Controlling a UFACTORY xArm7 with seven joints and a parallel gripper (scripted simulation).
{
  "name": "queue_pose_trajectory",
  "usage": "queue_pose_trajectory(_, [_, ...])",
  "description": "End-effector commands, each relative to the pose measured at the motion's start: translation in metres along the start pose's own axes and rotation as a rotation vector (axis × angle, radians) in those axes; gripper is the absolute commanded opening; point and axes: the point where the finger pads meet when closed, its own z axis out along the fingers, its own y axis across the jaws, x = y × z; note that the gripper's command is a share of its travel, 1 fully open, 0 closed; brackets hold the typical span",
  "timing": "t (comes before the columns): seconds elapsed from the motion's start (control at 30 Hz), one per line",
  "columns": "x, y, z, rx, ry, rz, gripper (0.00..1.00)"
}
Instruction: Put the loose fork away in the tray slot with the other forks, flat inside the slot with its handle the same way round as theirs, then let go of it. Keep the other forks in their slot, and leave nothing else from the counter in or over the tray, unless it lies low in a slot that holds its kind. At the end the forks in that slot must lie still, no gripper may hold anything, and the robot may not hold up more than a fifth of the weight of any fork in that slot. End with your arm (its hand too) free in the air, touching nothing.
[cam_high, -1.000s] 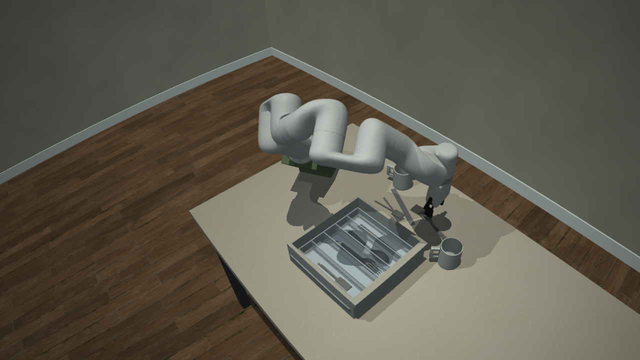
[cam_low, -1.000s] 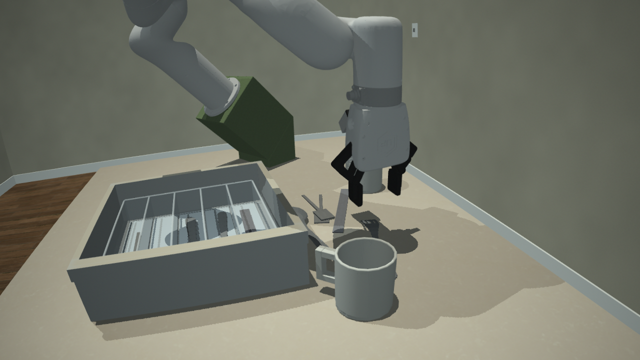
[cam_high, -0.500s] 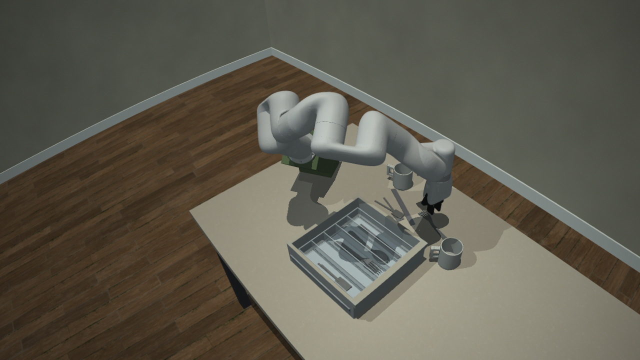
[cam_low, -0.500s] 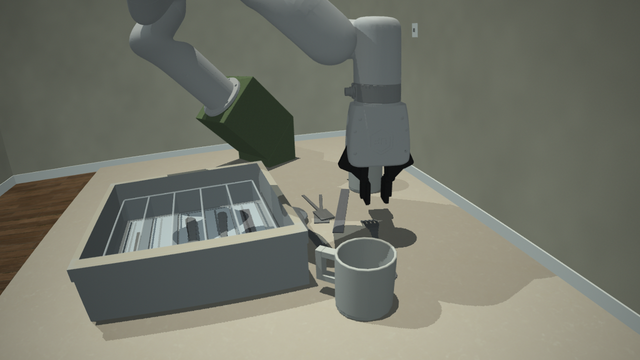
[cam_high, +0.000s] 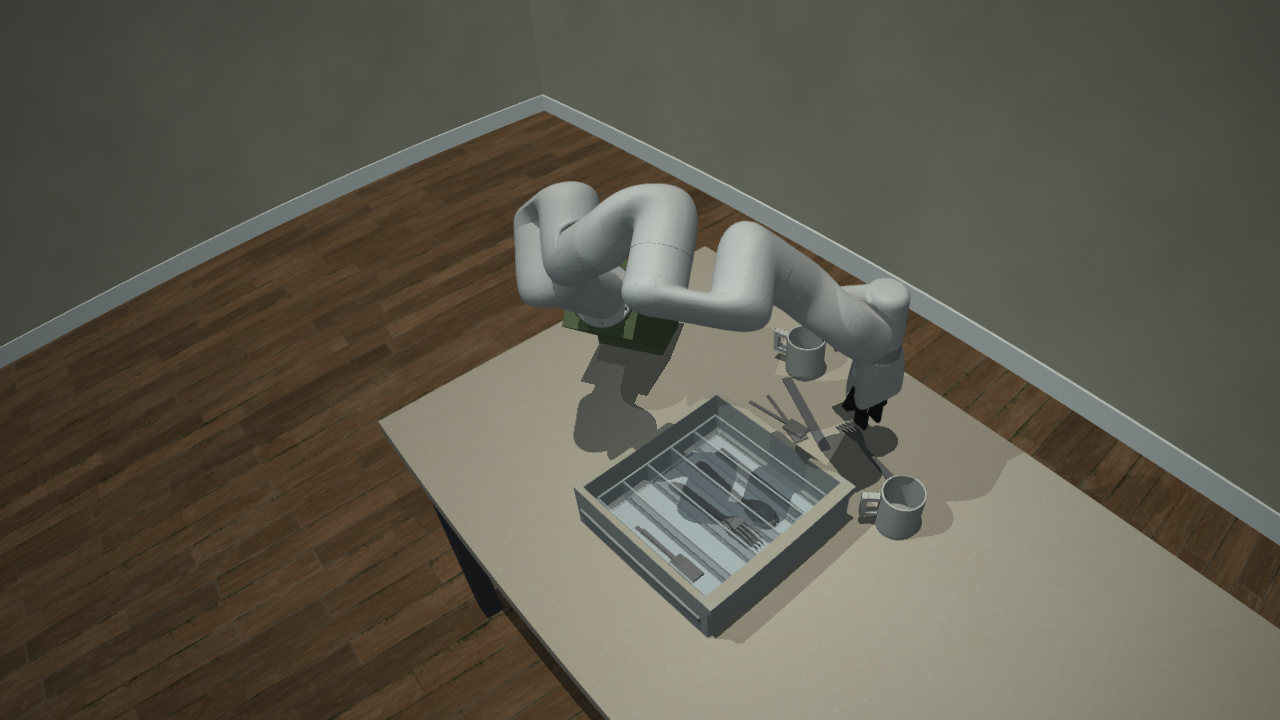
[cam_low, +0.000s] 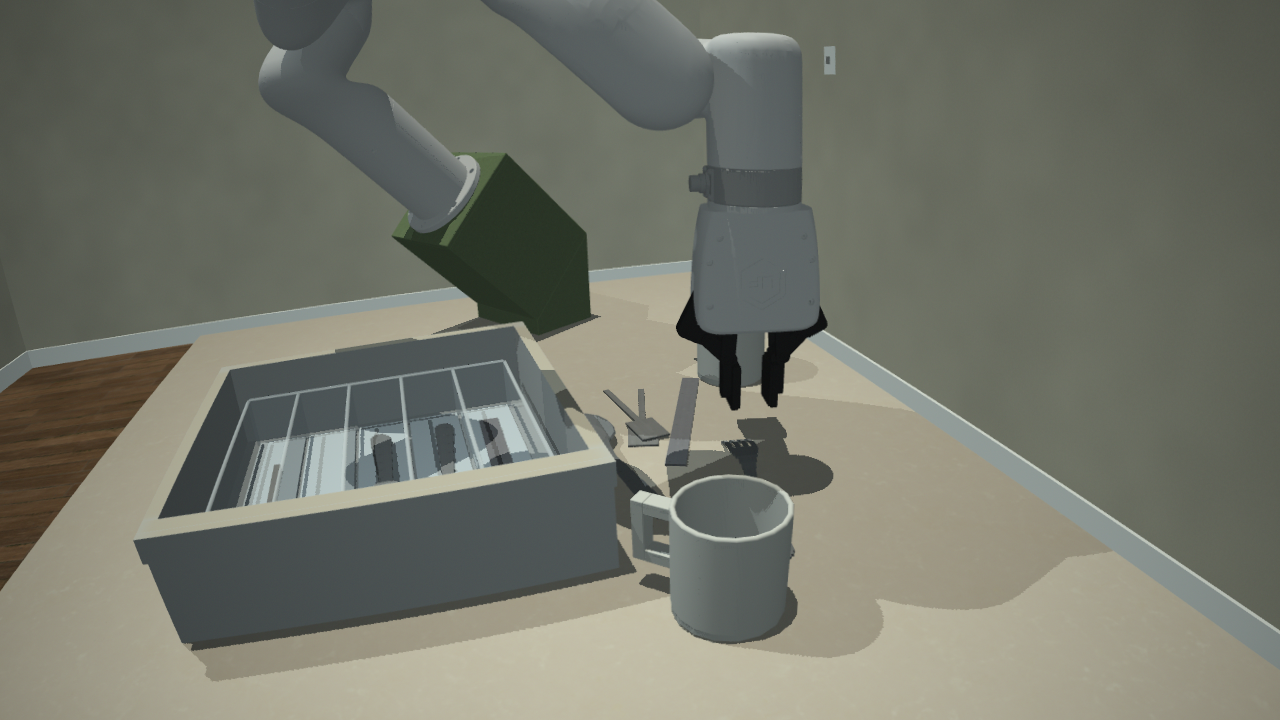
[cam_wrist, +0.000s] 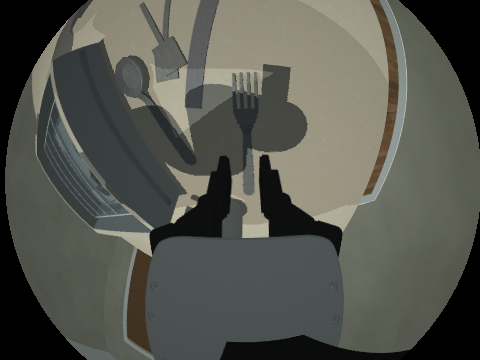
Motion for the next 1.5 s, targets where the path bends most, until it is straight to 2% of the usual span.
queue_pose_trajectory(0.0, [-0.001,0.002,-0.002,-0.005,-0.002,0.000,0.28])
queue_pose_trajectory(0.53, [0.000,0.002,0.002,-0.005,-0.002,0.000,0.28])
queue_pose_trajectory(1.47, [0.000,0.002,0.037,-0.005,-0.002,0.000,0.28])
